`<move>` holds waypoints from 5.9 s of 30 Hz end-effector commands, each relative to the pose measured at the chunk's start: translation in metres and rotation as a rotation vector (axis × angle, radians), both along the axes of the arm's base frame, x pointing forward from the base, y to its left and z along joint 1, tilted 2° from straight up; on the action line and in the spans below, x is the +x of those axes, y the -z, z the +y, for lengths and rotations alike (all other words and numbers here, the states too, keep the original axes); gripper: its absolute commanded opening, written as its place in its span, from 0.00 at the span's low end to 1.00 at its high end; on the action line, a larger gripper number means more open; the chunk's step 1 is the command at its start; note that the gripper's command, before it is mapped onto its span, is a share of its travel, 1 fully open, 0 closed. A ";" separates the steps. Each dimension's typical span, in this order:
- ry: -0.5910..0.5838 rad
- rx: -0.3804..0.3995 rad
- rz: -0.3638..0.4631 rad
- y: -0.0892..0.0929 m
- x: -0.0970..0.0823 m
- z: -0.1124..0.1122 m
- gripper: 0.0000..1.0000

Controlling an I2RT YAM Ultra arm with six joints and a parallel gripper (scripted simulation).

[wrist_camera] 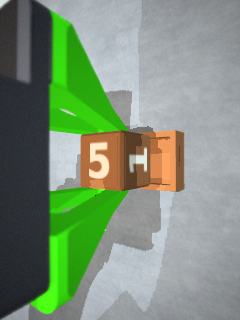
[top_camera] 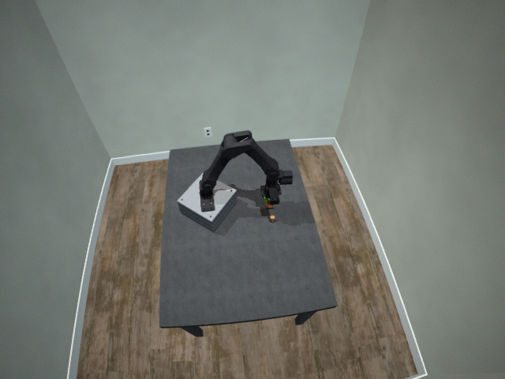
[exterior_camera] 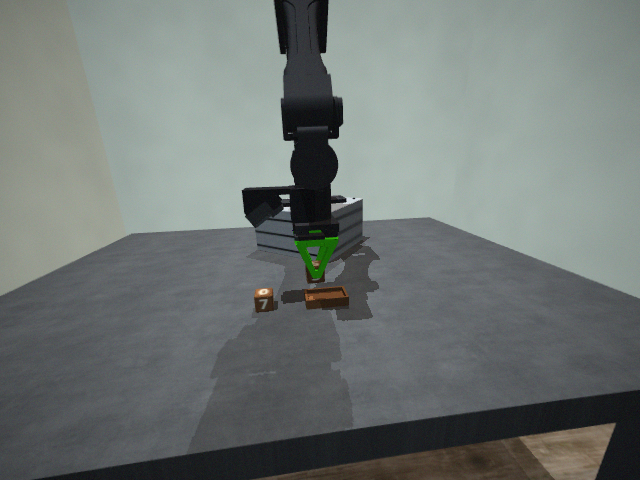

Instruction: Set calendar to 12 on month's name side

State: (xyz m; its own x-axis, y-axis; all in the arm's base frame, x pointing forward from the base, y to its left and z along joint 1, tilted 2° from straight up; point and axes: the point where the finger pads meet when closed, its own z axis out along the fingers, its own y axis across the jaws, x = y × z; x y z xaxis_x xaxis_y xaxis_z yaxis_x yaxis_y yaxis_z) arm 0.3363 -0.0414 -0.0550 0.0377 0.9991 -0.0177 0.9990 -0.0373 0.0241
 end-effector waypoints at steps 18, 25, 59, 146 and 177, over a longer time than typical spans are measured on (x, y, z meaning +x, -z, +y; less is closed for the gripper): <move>-0.002 -0.003 -0.010 -0.003 0.002 0.000 0.26; -0.002 -0.003 -0.010 -0.003 0.002 0.000 0.26; -0.002 -0.003 -0.010 0.010 0.003 0.000 0.26; -0.002 -0.003 -0.010 0.032 0.003 -0.001 0.26; -0.002 -0.003 -0.010 0.032 0.003 -0.001 0.26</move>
State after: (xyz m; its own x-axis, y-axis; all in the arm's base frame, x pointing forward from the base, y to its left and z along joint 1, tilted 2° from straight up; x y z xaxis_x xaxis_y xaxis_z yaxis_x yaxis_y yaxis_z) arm 0.3370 -0.0414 -0.0891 0.0360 0.9992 -0.0178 0.9991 -0.0355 0.0241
